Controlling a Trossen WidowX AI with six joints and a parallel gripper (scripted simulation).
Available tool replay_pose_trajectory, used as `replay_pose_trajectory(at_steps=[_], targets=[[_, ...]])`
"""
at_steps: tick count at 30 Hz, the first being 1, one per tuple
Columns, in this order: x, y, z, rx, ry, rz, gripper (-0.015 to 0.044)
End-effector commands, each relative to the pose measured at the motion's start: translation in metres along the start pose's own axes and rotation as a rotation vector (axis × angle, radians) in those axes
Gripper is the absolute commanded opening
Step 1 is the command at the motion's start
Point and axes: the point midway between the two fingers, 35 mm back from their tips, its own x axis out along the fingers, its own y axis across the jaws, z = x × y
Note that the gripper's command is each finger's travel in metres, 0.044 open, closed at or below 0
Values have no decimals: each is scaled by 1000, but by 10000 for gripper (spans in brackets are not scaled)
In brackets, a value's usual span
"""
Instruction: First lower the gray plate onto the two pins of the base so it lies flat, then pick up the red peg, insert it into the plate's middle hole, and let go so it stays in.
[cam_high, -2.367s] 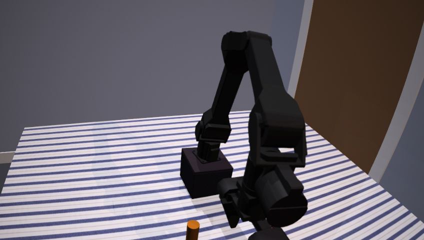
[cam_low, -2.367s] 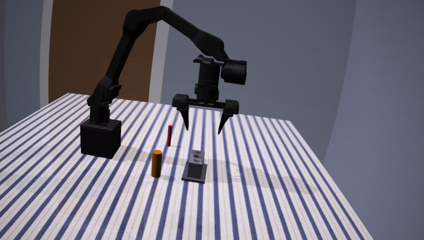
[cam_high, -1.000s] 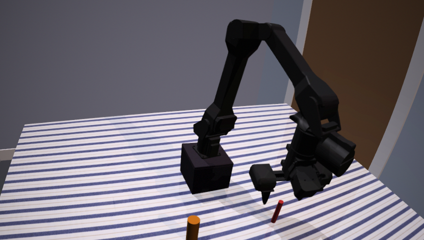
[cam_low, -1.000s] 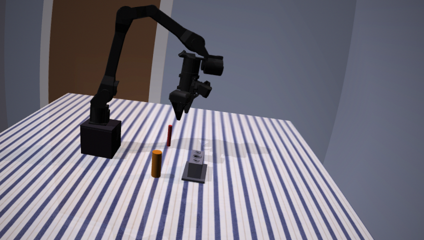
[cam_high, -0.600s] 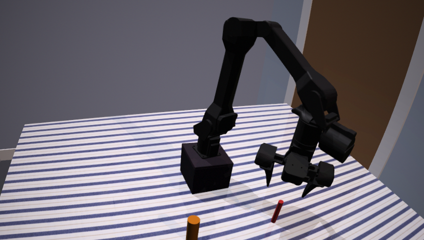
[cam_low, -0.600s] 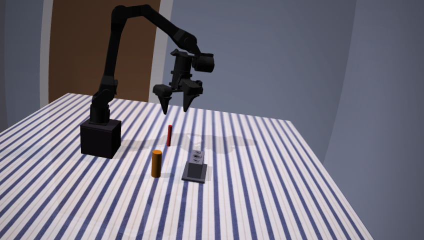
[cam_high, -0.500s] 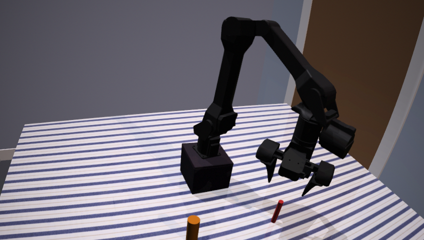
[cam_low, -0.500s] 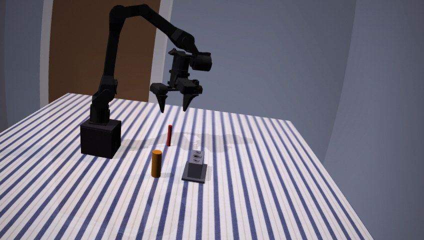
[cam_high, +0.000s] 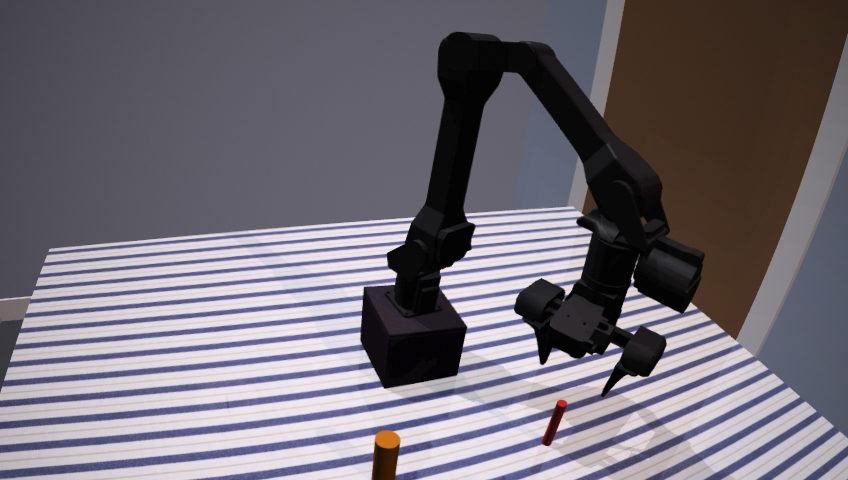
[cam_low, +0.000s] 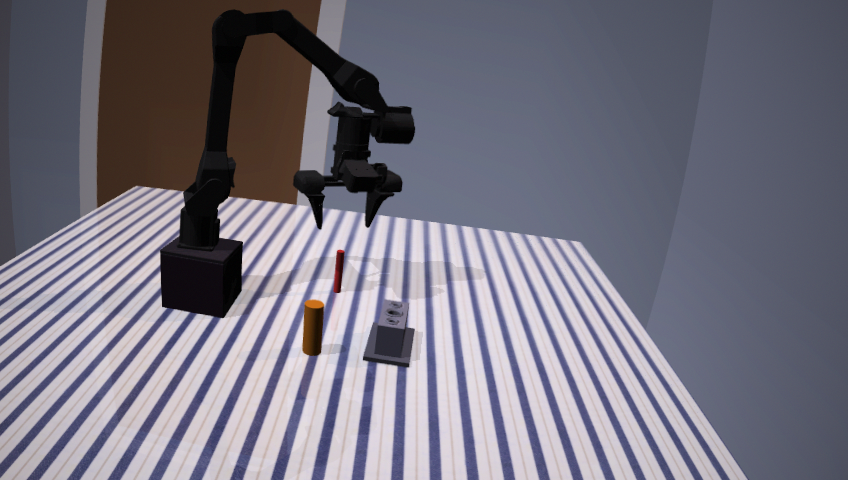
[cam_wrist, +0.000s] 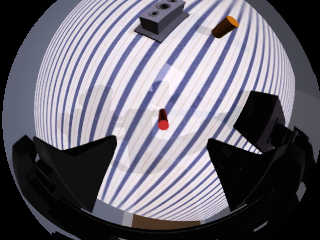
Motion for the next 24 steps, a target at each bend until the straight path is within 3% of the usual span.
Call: replay_pose_trajectory(at_steps=[1,24], targets=[[12,-2,0,8,-5,-12,440],[49,-1,1,8,-5,-13,440]])
